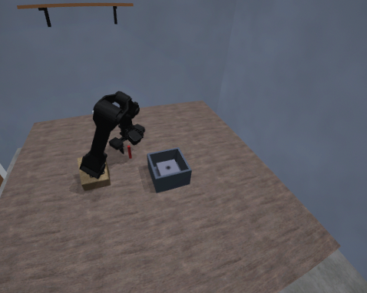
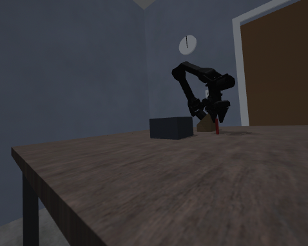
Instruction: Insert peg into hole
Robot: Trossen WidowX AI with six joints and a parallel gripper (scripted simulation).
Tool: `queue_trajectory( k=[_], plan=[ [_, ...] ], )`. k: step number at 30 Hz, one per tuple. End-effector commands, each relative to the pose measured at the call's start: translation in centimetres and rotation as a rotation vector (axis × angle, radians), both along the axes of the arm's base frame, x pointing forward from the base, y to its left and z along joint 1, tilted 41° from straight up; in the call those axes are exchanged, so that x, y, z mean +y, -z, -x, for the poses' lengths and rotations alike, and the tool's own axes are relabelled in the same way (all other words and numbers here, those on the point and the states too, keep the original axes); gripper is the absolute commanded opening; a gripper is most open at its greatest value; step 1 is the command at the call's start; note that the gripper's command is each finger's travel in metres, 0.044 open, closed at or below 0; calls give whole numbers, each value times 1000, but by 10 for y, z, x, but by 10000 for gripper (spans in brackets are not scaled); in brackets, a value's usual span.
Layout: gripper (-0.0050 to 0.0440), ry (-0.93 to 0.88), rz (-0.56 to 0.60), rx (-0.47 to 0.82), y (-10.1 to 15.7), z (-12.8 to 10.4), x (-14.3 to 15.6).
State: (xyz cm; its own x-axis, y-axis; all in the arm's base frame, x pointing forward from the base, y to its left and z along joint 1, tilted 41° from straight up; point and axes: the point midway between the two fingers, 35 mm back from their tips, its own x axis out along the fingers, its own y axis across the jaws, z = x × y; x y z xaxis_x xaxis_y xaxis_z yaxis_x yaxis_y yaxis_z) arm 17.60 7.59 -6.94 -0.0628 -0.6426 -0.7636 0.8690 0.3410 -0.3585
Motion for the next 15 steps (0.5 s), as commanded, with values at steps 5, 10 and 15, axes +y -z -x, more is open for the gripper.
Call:
queue_trajectory(
  k=[5, 10, 15],
  plan=[
    [440, -1, 15, 15, 10, 5, -13],
    [416, -1, 15, 15, 11, 5, -14],
    [296, -1, 15, 15, 11, 5, -14]
  ],
)
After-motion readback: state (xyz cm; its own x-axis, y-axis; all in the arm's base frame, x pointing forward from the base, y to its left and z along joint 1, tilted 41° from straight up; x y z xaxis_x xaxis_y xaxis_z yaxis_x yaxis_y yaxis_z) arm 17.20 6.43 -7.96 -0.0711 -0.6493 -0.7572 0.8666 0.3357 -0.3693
